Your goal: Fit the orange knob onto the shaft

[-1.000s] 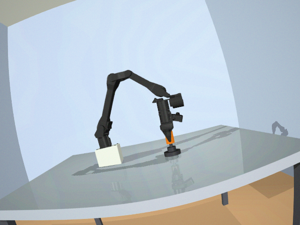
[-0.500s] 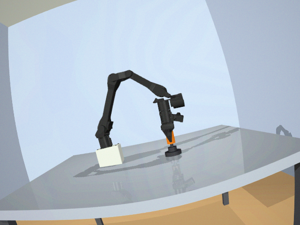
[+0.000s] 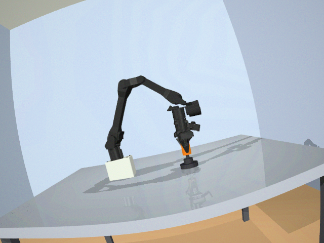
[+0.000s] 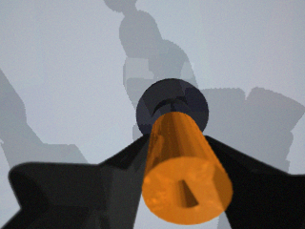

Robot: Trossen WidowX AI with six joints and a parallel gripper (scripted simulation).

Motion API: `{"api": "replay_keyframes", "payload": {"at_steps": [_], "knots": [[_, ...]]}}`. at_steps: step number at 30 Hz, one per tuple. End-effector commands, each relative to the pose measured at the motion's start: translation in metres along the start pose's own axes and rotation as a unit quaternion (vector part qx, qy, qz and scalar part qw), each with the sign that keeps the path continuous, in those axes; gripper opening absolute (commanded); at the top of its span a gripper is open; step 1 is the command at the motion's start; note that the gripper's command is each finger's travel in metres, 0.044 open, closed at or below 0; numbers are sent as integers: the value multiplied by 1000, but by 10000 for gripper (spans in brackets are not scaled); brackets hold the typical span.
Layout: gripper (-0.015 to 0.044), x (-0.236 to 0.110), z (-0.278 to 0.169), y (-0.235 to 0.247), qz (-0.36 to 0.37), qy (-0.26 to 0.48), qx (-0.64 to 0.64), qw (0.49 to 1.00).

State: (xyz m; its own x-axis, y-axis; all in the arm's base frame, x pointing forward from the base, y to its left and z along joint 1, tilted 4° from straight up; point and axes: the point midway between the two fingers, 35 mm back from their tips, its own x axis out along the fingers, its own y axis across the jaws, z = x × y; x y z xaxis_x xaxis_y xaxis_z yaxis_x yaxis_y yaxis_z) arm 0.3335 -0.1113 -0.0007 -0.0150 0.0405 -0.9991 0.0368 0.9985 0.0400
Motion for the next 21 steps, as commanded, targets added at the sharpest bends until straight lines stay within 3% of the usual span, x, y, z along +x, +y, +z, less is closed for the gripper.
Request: {"api": "replay_keyframes", "payload": {"at_steps": [1,21], "knots": [[0,1,0,0,-1,0,-13,1000],[0,3,1,0,-1,0,-13,1000]]}}
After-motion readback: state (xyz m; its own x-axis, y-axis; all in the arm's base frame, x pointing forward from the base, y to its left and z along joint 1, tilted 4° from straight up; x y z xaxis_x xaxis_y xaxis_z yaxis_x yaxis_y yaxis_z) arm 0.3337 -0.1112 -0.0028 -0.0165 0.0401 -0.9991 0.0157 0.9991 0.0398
